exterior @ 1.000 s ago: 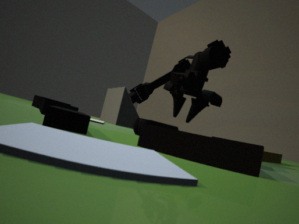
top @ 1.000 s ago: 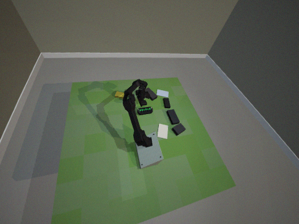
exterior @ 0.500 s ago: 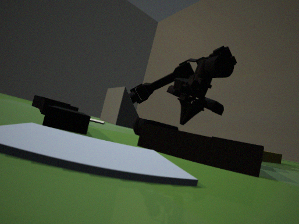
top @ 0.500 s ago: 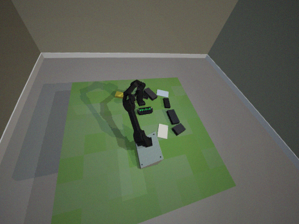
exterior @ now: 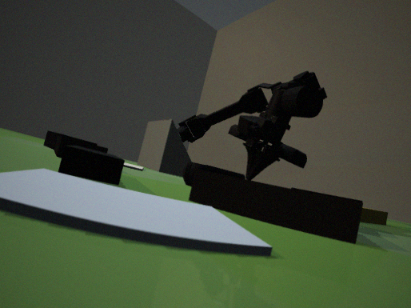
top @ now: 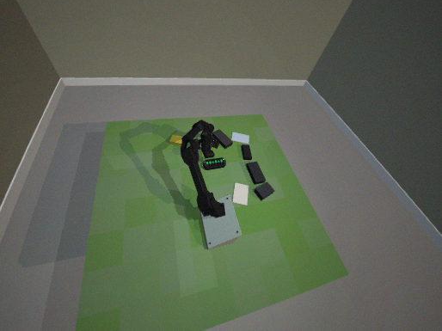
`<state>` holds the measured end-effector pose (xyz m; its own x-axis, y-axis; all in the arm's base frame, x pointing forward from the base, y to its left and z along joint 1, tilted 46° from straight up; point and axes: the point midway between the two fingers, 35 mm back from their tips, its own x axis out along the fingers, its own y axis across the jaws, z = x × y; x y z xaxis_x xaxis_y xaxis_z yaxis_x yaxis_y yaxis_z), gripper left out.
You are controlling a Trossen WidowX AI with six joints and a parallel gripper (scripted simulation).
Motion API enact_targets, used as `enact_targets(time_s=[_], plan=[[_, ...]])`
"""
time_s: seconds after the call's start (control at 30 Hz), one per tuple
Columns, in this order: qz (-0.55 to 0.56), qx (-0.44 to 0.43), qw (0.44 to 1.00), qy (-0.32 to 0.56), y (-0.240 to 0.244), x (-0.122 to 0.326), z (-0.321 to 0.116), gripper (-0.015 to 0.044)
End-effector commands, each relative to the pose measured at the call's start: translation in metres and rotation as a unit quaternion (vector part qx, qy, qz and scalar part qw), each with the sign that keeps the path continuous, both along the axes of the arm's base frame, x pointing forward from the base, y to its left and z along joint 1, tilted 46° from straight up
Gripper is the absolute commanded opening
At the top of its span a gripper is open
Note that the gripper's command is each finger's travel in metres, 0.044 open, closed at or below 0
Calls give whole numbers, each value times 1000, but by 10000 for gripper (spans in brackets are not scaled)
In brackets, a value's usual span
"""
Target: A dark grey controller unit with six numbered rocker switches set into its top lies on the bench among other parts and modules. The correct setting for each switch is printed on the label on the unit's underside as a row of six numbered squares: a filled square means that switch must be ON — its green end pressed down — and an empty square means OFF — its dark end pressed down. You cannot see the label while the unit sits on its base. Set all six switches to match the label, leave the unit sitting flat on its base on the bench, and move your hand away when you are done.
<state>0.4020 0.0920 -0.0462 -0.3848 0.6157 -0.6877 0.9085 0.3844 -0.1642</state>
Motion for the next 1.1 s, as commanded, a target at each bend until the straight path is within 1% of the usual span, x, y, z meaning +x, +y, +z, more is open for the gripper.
enact_targets(time_s=[0.0, 0.53, 1.07], plan=[[-3, 1, 1000, 2, 4, -1, -5, 0], [-3, 2, 1000, 3, 22, -3, -23, 0], [-3, 2, 1000, 3, 22, -7, -24, 0]])
